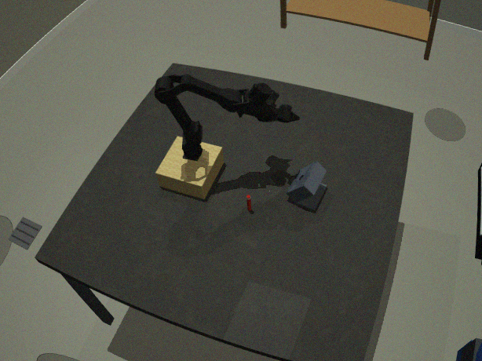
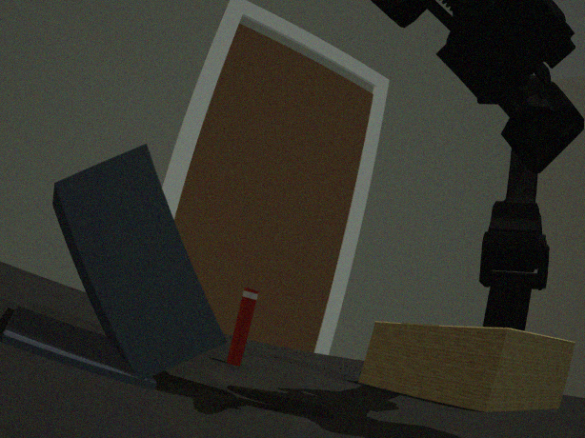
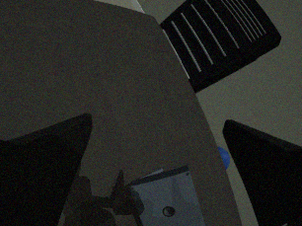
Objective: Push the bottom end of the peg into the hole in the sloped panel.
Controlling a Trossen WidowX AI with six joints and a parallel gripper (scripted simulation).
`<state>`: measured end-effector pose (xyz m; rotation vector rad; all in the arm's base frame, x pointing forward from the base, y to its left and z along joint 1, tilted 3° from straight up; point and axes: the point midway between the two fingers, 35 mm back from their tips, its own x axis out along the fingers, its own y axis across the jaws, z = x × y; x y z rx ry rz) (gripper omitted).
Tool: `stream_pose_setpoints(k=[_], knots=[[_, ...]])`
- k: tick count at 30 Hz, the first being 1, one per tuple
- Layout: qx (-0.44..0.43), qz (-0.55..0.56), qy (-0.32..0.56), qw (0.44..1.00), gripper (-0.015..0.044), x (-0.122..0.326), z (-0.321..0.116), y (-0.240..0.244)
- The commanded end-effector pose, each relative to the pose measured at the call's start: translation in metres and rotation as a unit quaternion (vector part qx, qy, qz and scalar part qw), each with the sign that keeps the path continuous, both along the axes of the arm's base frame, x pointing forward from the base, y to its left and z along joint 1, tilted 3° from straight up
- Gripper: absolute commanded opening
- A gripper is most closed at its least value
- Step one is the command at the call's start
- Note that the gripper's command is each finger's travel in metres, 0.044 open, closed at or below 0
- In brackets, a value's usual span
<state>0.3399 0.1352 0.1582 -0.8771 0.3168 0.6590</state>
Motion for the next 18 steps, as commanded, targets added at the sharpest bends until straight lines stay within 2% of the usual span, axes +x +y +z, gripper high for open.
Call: stream_pose_setpoints(k=[1,18], knots=[[0.000,-0.039,0.031,0.999,0.0440,0.008,-0.007,-0.018],[0.005,-0.195,0.165,0.967,0.0440,0.018,-0.042,-0.100]])
